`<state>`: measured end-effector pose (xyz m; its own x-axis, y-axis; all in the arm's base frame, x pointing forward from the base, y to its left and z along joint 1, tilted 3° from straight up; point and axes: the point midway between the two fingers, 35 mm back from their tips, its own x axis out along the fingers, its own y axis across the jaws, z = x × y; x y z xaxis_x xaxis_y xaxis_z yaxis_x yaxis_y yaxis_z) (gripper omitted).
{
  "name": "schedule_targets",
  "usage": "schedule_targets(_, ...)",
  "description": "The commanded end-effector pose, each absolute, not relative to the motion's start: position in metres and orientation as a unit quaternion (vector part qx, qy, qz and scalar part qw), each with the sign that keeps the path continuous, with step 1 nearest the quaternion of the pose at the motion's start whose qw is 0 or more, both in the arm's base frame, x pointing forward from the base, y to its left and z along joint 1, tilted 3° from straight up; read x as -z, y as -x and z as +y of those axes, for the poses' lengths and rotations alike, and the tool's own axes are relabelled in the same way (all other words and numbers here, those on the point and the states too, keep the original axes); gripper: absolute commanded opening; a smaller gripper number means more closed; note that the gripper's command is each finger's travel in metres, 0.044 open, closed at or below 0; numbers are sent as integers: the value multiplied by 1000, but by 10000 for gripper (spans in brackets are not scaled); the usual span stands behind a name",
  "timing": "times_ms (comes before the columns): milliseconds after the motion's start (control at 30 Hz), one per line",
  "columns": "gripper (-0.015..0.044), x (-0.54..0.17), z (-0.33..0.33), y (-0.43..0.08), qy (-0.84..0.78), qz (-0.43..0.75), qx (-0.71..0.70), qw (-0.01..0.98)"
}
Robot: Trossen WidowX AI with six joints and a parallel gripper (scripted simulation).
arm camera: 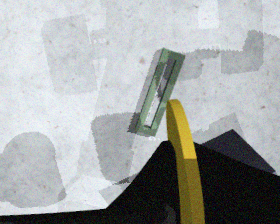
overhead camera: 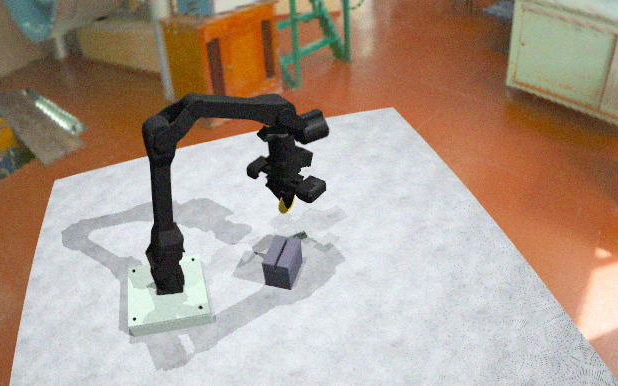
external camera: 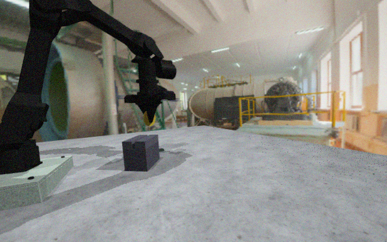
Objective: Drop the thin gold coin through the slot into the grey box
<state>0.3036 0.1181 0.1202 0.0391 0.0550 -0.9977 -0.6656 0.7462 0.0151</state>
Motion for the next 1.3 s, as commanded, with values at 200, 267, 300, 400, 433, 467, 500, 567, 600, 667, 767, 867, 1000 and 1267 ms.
schedule_targets(200,0,-121,118,-301,351,587,-370,629)
schedule_targets(267,0,-121,118,-301,358,583,-376,625)
schedule_targets(300,0,-121,118,-301,358,583,-376,625)
schedule_targets(400,0,-121,118,-301,359,582,-377,624)
schedule_targets(433,0,-121,118,-301,359,582,-377,624)
schedule_targets(467,0,-121,118,-301,359,582,-377,624)
schedule_targets(500,0,-121,116,-301,359,582,-377,624)
schedule_targets(567,0,-121,111,-301,359,583,-377,624)
schedule_targets(600,0,-121,109,-300,359,583,-377,624)
schedule_targets(667,0,-121,104,-300,359,583,-377,624)
schedule_targets(767,0,-120,96,-298,360,583,-376,624)
schedule_targets(867,0,-120,88,-297,360,583,-376,624)
schedule_targets(1000,0,-120,78,-295,360,583,-376,623)
schedule_targets(1267,0,-118,58,-290,360,584,-375,623)
